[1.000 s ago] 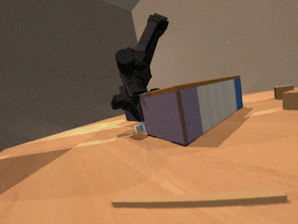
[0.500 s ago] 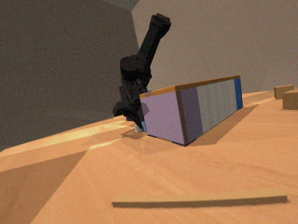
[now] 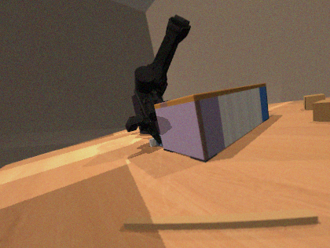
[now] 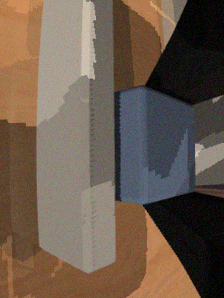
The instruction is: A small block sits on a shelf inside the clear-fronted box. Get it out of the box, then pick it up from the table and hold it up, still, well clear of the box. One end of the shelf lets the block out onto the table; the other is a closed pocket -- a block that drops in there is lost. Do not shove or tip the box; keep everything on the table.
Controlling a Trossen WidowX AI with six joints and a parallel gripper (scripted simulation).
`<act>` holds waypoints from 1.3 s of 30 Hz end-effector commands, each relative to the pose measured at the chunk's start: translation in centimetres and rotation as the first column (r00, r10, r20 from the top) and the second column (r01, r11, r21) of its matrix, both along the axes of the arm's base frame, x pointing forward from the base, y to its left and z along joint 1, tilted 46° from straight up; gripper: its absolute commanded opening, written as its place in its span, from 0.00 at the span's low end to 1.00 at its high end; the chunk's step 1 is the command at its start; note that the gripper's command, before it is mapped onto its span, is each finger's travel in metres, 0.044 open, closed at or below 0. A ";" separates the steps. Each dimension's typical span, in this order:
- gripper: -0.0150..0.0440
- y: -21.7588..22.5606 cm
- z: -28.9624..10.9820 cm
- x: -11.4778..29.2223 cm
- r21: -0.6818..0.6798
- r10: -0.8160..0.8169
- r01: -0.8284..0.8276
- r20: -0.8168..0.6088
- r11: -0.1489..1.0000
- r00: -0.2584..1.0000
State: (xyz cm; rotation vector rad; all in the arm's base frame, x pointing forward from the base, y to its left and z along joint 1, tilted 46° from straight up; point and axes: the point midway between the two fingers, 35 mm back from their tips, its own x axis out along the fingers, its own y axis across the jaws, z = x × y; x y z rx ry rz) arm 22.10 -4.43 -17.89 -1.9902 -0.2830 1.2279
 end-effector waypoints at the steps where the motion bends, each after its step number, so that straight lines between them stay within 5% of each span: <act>1: 0.30 0.1 0.1 -0.1 0.006 -0.002 0.002 -0.002 1.000 1.000; 22: 0.25 -4.5 4.4 -0.8 -0.004 -0.002 0.002 -0.002 1.000 1.000; 39: 0.25 -9.6 9.5 -1.2 -0.011 -0.250 0.252 -0.179 0.968 0.952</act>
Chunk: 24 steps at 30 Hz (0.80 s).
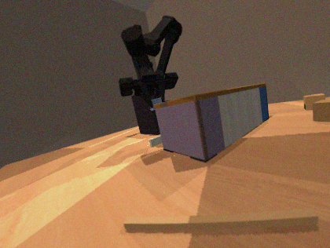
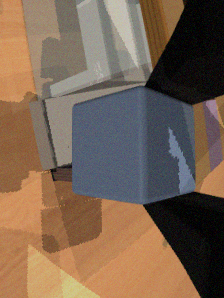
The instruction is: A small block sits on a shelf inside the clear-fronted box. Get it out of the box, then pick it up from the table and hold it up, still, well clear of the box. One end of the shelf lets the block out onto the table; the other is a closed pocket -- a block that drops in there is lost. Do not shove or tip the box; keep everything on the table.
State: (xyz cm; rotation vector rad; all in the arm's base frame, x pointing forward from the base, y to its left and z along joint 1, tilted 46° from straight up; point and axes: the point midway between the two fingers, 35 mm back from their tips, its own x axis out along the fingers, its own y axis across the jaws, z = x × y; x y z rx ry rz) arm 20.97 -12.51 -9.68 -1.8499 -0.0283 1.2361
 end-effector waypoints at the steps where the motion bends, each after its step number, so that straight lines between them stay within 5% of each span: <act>1: 0.25 -1.8 1.7 -0.1 -0.010 -0.078 0.078 -0.042 0.997 0.996; 24: 0.25 -3.1 3.6 -0.7 -0.011 -0.168 0.168 -0.098 0.986 0.981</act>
